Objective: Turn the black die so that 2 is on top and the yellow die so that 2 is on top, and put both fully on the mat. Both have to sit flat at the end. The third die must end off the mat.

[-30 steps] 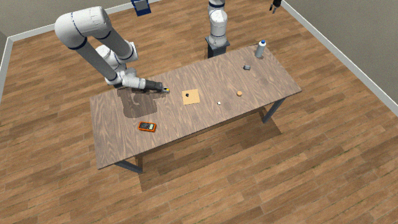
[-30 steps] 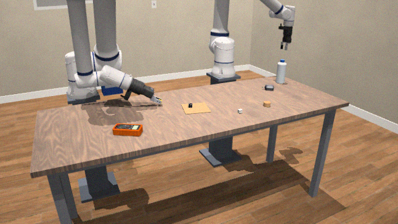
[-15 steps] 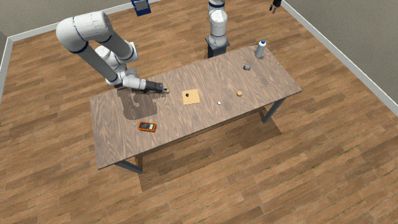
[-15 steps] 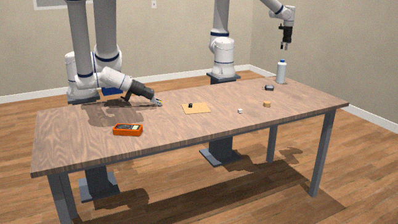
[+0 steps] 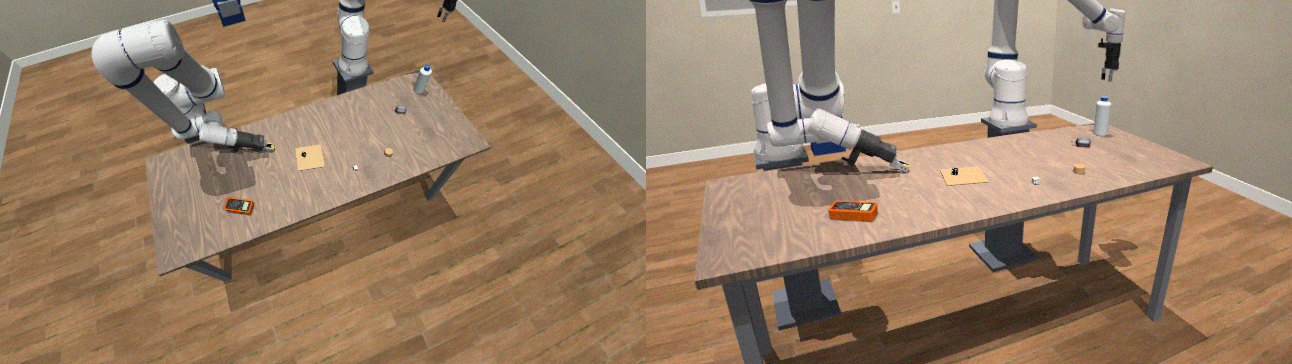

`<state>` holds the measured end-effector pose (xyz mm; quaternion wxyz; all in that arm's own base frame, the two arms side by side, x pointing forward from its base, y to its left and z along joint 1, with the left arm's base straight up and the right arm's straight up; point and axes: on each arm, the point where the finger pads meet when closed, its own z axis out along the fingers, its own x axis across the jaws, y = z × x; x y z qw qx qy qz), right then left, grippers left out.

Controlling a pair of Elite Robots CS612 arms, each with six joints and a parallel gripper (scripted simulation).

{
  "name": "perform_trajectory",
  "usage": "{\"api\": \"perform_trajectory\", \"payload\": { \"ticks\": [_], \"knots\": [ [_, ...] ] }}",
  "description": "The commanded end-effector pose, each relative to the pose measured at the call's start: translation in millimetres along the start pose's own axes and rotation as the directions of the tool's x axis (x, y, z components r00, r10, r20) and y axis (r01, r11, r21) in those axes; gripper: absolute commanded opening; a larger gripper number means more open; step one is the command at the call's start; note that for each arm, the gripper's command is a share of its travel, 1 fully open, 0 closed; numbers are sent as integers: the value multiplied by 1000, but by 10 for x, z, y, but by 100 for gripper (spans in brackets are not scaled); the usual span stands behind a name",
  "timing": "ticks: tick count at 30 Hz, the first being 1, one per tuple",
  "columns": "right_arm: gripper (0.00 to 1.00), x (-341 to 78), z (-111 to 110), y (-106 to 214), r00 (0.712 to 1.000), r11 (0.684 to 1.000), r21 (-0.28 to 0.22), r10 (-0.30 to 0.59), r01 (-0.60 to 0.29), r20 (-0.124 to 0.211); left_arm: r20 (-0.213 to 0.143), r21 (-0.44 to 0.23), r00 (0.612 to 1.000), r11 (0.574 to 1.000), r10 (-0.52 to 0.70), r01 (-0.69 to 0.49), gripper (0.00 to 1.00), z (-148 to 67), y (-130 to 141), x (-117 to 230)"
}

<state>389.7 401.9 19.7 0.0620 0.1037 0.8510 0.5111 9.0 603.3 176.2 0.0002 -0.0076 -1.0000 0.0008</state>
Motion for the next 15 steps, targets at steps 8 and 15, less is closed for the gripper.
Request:
{"api": "perform_trajectory", "payload": {
  "ticks": [8, 15],
  "knots": [
    [40, 0, -1, 3, 1000, 1000, 0, -1, 1, 0, 0, -2, 1000, 1000, 0, 0, 100, -8, 6, -1],
    [58, 0, -1, 3, 1000, 1000, 0, -1, 1, 0, 0, -2, 1000, 1000, 0, 0, 100, -8, 6, -1]
  ]
}}
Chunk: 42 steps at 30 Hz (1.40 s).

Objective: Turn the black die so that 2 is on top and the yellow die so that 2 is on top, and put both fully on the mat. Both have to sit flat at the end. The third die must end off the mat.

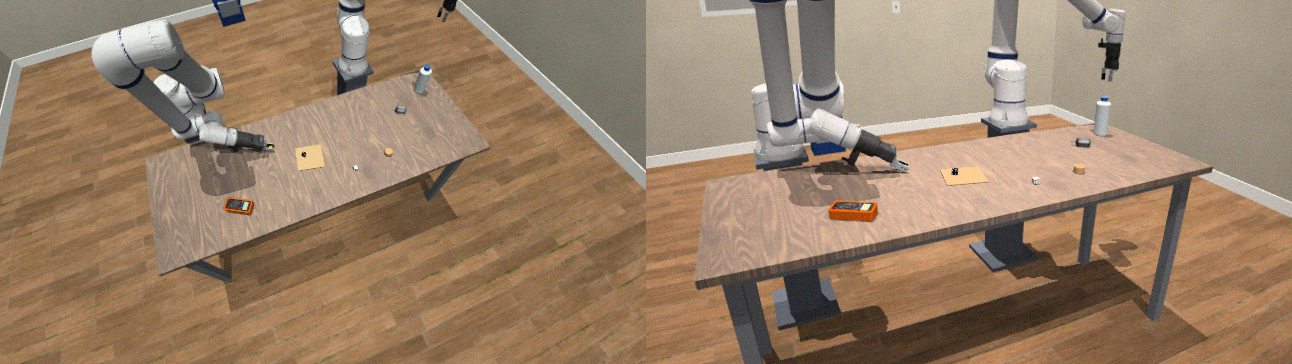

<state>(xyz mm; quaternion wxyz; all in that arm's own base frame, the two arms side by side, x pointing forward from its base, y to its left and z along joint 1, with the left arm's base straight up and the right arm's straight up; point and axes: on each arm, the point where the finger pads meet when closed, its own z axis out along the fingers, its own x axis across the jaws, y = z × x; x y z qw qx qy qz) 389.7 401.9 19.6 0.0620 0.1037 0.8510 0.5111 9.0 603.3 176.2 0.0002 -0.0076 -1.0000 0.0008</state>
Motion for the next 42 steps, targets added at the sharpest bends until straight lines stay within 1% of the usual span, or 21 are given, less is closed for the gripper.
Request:
{"api": "perform_trajectory", "payload": {
  "ticks": [1, 4, 5, 7, 8, 42],
  "knots": [
    [58, 0, -1, 3, 1000, 1000, 0, -1, 1, 0, 0, -2, 1000, 1000, 0, 0, 100, -8, 6, -1],
    [58, 0, -1, 3, 1000, 1000, 0, -1, 1, 0, 0, -2, 1000, 1000, 0, 0, 100, -8, 6, -1],
    [64, 0, -1, 3, 1000, 1000, 0, -1, 1, 0, 0, -2, 1000, 1000, 0, 0, 100, -8, 6, -1],
    [64, 0, -1, 3, 1000, 1000, 0, -1, 1, 0, 0, -2, 1000, 1000, 0, 0, 100, -8, 6, -1],
    [70, 0, -1, 3, 1000, 1000, 0, -1, 1, 0, 0, -2, 1000, 1000, 0, 0, 100, -8, 6, -1],
    [70, 0, -1, 3, 1000, 1000, 0, -1, 1, 0, 0, -2, 1000, 1000, 0, 0, 100, -8, 6, -1]
  ]
}}
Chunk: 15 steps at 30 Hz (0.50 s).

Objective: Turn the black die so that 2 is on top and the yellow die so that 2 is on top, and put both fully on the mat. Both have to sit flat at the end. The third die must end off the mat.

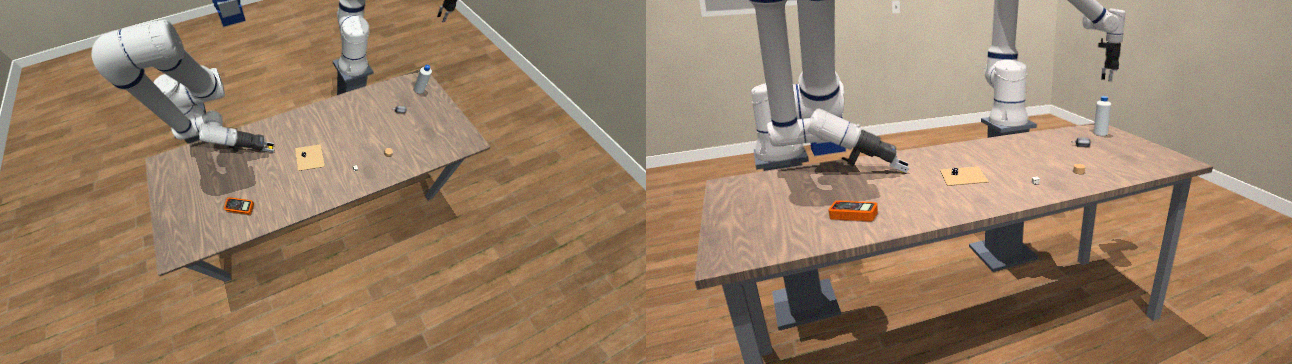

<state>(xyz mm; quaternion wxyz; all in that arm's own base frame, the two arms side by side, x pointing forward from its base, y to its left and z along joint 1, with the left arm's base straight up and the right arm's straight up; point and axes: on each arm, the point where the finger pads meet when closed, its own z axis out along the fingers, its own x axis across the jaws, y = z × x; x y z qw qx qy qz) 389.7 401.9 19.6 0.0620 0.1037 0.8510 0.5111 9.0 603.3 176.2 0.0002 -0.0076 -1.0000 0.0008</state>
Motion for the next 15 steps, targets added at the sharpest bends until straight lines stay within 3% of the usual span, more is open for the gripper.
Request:
{"api": "perform_trajectory", "payload": {
  "ticks": [1, 15],
  "knots": [
    [70, 0, -1, 3, 1000, 1000, 0, -1, 1, 0, 0, -2, 1000, 1000, 0, 0, 100, -8, 6, -1],
    [70, 0, -18, 3, 1000, 1000, 0, -1, 1, 0, 0, -2, 1000, 1000, 0, 0, 100, -8, 6, -1]
  ]
}}
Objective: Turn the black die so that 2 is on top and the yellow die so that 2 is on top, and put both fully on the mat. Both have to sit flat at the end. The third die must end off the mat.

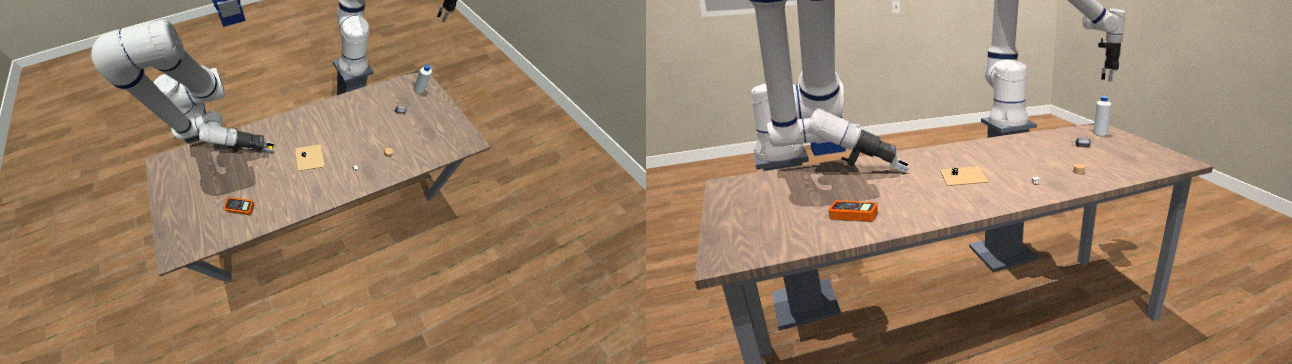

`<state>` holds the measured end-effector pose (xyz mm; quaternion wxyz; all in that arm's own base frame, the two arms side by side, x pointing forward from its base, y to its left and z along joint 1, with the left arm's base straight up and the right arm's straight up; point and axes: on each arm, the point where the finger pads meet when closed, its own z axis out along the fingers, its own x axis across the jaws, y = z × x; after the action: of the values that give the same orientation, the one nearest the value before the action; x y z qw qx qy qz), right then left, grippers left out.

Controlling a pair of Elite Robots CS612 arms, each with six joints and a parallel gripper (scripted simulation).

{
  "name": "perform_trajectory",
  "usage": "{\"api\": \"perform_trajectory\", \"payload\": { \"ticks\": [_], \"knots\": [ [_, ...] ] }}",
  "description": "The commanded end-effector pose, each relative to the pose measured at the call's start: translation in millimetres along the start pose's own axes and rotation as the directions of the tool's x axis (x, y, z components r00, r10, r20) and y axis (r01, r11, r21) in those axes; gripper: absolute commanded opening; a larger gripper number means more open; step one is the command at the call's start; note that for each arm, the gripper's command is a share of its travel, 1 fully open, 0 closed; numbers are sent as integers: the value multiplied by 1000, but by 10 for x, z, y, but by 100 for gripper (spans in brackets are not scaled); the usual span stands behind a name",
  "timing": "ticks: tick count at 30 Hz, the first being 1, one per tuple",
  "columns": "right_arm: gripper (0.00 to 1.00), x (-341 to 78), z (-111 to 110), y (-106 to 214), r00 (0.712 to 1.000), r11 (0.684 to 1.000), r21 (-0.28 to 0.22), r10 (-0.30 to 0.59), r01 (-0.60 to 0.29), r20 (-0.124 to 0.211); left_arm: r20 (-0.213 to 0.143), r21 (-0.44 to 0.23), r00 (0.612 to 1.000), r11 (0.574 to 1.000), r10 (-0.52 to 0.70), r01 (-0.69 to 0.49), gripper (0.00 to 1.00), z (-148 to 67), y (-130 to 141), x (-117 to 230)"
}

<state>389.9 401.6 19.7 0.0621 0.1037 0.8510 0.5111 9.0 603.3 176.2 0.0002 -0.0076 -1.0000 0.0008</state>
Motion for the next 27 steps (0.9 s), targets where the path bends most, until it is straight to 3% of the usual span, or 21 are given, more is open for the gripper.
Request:
{"api": "perform_trajectory", "payload": {
  "ticks": [1, 27],
  "knots": [
    [70, 2, -27, 4, 1000, 1000, 0, 0, 0, 0, 0, -2, 1000, 1000, 0, 0, 100, -8, 6, -1],
    [70, 2, -493, 3, 1000, 1000, 0, 0, 0, 0, 0, -2, 1000, 1000, 0, 0, 100, -8, 6, -1]
  ]
}}
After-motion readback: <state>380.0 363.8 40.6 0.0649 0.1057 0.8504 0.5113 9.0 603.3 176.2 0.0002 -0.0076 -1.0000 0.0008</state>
